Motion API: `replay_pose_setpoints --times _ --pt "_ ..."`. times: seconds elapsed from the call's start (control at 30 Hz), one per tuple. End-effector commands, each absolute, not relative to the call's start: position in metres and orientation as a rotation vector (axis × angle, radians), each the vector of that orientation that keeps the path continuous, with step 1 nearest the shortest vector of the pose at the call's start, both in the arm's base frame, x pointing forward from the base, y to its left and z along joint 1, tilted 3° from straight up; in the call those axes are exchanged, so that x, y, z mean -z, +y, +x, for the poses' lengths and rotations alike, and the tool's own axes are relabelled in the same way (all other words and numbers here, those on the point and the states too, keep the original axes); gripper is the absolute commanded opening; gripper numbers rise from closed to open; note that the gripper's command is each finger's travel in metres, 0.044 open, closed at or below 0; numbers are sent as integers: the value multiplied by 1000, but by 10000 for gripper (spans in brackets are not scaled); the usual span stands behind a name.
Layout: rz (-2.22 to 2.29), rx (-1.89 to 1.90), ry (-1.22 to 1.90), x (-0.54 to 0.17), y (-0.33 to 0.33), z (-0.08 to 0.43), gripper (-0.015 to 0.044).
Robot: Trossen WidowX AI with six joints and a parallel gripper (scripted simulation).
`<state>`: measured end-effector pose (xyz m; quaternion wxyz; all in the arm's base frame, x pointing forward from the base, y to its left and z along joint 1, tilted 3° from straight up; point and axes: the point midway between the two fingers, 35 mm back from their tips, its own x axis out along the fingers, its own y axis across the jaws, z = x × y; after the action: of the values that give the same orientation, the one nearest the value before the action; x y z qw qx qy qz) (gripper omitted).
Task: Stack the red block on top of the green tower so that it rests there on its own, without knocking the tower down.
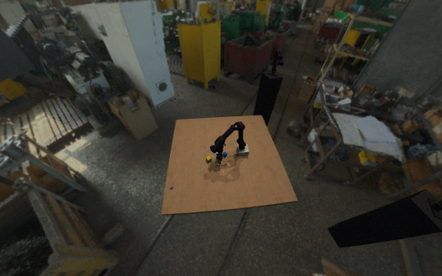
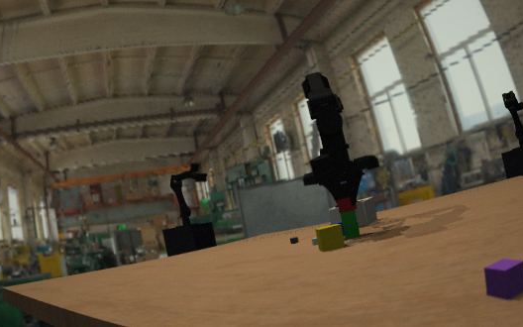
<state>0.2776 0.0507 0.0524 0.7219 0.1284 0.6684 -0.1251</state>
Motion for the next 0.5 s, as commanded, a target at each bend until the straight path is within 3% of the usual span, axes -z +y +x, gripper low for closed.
replay_pose_setpoints --times 0.0,0.07,0.47 --pt "280 278 1476 -53 50 277 0" --pt "280 278 1476 -57 50 277 0" --pt "283 277 1477 -53 51 277 315"
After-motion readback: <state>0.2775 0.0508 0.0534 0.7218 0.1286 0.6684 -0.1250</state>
